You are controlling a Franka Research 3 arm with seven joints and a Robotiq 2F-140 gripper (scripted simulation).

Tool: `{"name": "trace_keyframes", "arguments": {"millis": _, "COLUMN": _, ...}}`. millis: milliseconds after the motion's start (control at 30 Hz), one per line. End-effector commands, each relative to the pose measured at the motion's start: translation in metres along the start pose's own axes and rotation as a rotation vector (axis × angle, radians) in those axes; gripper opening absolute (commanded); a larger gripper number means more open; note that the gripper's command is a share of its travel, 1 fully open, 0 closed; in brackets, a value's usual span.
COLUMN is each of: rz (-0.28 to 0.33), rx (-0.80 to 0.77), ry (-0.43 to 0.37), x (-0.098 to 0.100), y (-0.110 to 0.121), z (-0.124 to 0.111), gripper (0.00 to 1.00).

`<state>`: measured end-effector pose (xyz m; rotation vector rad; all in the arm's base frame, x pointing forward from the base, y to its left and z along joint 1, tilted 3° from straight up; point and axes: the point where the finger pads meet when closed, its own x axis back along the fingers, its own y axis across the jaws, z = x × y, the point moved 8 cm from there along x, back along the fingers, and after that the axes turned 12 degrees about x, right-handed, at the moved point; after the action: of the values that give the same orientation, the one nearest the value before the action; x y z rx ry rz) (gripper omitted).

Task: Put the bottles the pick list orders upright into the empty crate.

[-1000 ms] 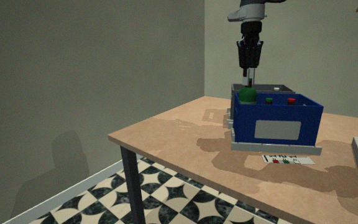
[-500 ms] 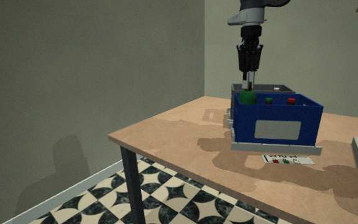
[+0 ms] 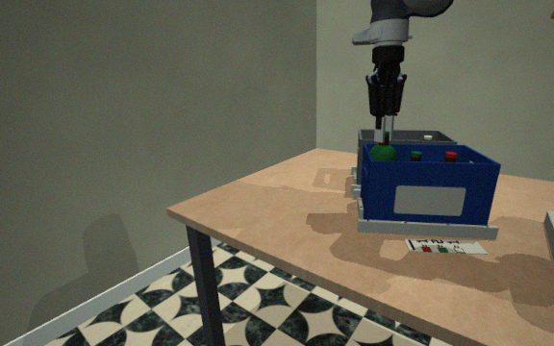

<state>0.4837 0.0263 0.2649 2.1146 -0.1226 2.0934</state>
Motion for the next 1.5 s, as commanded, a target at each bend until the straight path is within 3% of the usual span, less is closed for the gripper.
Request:
{"name": "trace_keyframes", "arguments": {"millis": 0, "rz": 0.001, "rx": -0.002, "ry": 0.017, "x": 0.001, "y": -0.001, "z": 0.004, "gripper": 0.00}}
{"name": "trace_keyframes", "arguments": {"millis": 900, "rz": 0.001, "rx": -0.002, "ry": 0.017, "x": -0.024, "y": -0.001, "z": 0.004, "gripper": 0.00}}
{"name": "trace_keyframes", "arguments": {"millis": 1467, "rz": 0.001, "rx": -0.002, "ry": 0.017, "x": -0.024, "y": 0.000, "z": 0.004, "gripper": 0.00}}
